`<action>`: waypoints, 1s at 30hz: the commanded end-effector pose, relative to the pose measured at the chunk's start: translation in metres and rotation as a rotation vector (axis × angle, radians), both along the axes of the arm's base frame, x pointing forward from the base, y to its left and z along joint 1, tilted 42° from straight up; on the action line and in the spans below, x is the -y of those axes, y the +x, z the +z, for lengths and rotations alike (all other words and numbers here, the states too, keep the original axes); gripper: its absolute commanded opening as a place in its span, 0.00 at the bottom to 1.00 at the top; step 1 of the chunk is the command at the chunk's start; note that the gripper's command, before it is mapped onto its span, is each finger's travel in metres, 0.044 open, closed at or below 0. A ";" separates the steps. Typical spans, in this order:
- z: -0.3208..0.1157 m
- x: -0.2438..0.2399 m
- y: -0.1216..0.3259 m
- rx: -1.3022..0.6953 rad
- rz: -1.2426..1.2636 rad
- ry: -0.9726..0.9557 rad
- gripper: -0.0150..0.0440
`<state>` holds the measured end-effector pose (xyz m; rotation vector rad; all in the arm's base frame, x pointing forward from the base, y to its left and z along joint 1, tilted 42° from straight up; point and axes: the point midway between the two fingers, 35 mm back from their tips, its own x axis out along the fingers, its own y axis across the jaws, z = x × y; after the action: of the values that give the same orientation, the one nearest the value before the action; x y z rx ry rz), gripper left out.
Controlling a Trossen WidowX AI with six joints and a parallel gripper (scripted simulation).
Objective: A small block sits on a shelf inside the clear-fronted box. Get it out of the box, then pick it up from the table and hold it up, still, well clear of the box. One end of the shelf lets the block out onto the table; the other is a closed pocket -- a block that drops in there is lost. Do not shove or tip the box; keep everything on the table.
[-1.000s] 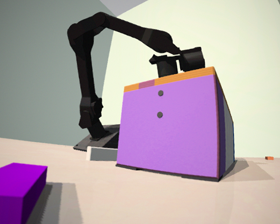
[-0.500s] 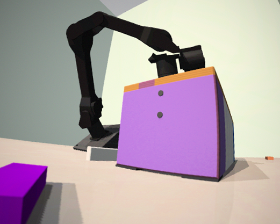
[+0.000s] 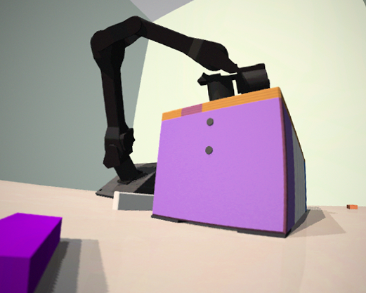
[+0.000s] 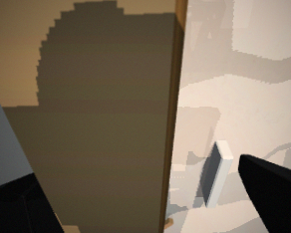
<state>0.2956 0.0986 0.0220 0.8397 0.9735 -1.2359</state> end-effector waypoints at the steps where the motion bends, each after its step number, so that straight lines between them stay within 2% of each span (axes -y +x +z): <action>1: -0.003 -0.004 -0.001 -0.001 -0.001 0.004 0.93; 30: -0.022 -0.026 -0.004 -0.001 -0.001 0.006 0.93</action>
<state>0.2923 0.1212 0.0023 0.8417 0.9747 -1.2346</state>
